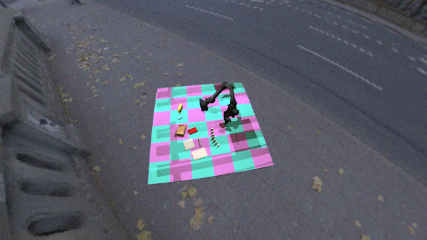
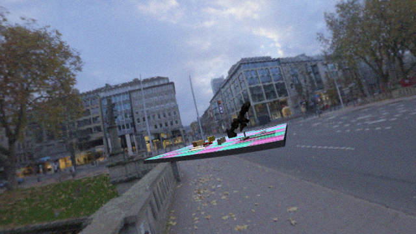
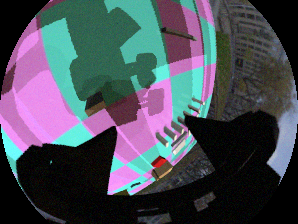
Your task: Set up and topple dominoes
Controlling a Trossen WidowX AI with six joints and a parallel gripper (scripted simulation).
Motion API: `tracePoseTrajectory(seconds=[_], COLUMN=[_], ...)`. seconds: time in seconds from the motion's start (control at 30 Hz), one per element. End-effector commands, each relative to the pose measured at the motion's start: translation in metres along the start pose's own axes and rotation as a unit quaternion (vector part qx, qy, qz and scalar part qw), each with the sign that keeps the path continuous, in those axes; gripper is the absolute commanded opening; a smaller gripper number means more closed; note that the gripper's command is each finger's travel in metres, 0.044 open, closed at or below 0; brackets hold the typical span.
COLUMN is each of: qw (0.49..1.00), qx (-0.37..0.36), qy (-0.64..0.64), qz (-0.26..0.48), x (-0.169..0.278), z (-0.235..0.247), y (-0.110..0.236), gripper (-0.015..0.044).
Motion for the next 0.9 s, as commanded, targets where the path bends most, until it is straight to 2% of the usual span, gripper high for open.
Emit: tracePoseTrajectory(seconds=[0.0, 0.57, 0.87], qw=[0.963, 0.963, 0.963], qx=[-0.221, -0.22, -0.22], qy=[0.092, 0.093, 0.093], qz=[-0.121, -0.121, -0.123], x=[0.003, 0.002, -0.01], z=[-0.003, -0.003, 0.025], y=[0.039, 0.038, -0.016], gripper=[0.044, 0.044, 0.044])
Point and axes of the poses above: the point midway between the two fingers, 35 mm back from their tips, its own y axis back along the fingers, its own z axis across the jaws, x = y × z, the point moved 6 cm from there along y, back along the fingers, and after that the axes turned 3 degrees about -y, right-handed, at the moved point
